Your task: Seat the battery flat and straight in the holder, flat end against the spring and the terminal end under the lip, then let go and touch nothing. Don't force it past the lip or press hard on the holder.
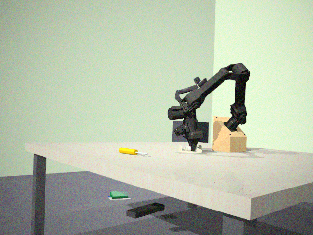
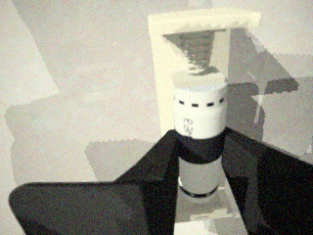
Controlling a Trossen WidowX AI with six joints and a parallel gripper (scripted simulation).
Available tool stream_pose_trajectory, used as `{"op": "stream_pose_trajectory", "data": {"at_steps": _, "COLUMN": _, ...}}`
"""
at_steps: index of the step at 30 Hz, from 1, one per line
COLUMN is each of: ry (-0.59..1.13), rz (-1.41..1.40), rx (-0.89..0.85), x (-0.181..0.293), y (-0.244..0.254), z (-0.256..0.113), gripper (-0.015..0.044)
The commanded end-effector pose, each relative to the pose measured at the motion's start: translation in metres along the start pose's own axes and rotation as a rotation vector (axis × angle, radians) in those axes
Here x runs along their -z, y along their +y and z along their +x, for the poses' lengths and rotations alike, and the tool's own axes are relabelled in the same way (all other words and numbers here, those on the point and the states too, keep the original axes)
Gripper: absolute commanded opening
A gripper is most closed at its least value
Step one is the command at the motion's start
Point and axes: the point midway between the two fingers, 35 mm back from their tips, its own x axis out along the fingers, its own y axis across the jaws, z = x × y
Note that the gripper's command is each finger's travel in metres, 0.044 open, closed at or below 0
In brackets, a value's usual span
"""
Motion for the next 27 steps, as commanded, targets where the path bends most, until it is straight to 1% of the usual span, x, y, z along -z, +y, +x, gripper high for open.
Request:
{"op": "stream_pose_trajectory", "data": {"at_steps": 1, "ry": 0.000, "rz": 0.000, "rx": 0.000, "x": 0.001, "y": 0.001, "z": 0.000, "gripper": 0.0076}}
{"op": "stream_pose_trajectory", "data": {"at_steps": 6, "ry": 0.001, "rz": 0.000, "rx": 0.000, "x": 0.001, "y": 0.001, "z": 0.000, "gripper": 0.0076}}
{"op": "stream_pose_trajectory", "data": {"at_steps": 10, "ry": 0.001, "rz": 0.000, "rx": 0.000, "x": 0.001, "y": 0.001, "z": 0.000, "gripper": 0.0178}}
{"op": "stream_pose_trajectory", "data": {"at_steps": 20, "ry": 0.000, "rz": -0.002, "rx": 0.001, "x": 0.003, "y": -0.001, "z": -0.014, "gripper": 0.0178}}
{"op": "stream_pose_trajectory", "data": {"at_steps": 26, "ry": 0.000, "rz": -0.002, "rx": 0.001, "x": 0.003, "y": -0.001, "z": -0.015, "gripper": 0.0178}}
{"op": "stream_pose_trajectory", "data": {"at_steps": 27, "ry": 0.008, "rz": 0.008, "rx": -0.003, "x": 0.004, "y": -0.002, "z": -0.013, "gripper": 0.0204}}
